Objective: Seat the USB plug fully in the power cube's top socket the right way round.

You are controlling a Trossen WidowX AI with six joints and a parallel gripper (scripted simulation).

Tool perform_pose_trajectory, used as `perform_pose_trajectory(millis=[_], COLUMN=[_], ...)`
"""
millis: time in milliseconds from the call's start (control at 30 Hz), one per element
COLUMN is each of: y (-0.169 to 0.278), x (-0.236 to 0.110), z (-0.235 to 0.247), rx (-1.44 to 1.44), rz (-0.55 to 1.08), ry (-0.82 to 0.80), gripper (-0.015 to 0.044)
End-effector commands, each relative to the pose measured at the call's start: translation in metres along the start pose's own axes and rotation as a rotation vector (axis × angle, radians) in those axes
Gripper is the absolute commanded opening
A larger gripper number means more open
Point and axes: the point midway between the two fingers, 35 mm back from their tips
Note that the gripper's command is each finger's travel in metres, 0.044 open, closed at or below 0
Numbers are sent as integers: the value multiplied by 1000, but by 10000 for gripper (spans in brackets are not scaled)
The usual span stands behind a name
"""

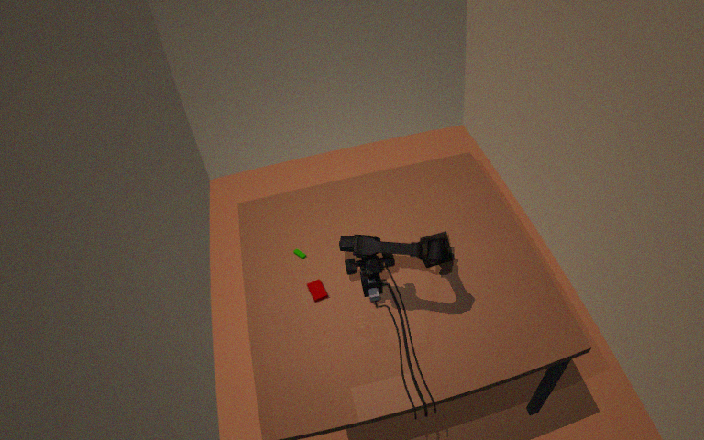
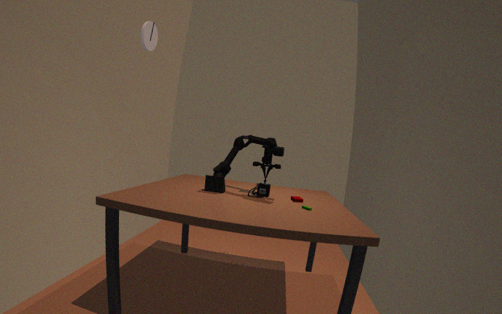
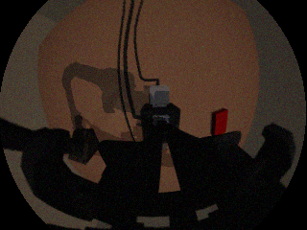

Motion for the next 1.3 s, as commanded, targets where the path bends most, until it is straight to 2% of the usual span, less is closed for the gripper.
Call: perform_pose_trajectory(millis=[0,1267], y=[-1,-1], x=[1,5], z=[0,0], rx=[4,4], rz=[-4,-5], ry=[0,1], gripper=[0,0])
Point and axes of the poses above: the point midway between the two fingers, 35 mm back from their tips, its own x axis out along the fingers, its own z axis across the jaws, y = z × x, and after that the axes turned 13 degrees about x, right-handed
